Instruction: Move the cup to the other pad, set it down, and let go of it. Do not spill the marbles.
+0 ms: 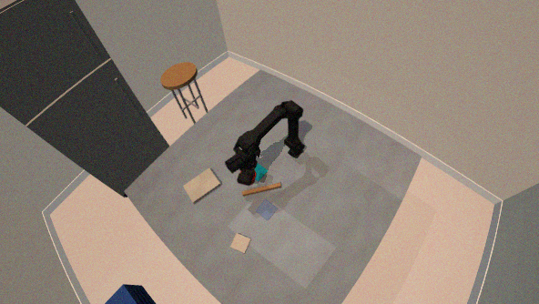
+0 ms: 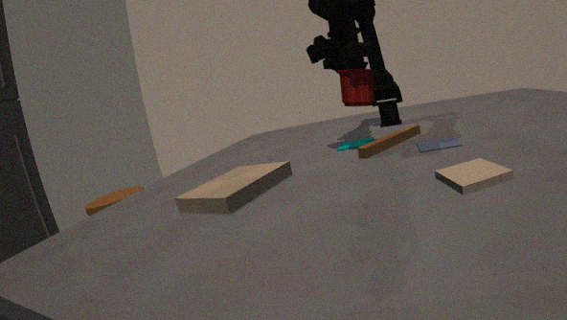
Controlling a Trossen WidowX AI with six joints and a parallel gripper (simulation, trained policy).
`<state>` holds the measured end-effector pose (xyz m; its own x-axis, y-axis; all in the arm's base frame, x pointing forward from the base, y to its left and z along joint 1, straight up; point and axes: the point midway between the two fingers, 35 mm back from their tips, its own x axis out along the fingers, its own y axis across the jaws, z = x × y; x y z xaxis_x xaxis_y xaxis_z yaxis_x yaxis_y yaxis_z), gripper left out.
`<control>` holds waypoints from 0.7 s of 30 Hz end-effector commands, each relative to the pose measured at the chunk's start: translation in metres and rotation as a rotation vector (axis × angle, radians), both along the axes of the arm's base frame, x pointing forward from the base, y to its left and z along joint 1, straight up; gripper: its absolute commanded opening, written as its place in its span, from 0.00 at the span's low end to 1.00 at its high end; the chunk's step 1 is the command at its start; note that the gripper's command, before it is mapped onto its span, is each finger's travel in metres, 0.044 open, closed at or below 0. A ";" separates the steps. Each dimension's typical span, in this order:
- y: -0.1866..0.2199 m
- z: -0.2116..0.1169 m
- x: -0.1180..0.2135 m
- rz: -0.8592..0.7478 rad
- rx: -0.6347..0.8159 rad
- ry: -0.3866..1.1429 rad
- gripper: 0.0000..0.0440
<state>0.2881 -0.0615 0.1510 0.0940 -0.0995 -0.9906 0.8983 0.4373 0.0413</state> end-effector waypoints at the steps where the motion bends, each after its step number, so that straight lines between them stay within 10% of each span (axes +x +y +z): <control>1: -0.008 -0.005 -0.007 -0.020 -0.005 0.002 0.00; 21: -0.031 -0.034 -0.035 -0.116 -0.013 -0.017 0.00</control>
<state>0.2596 -0.0904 0.1244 0.1073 -0.1203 -0.9869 0.9387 0.3394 0.0607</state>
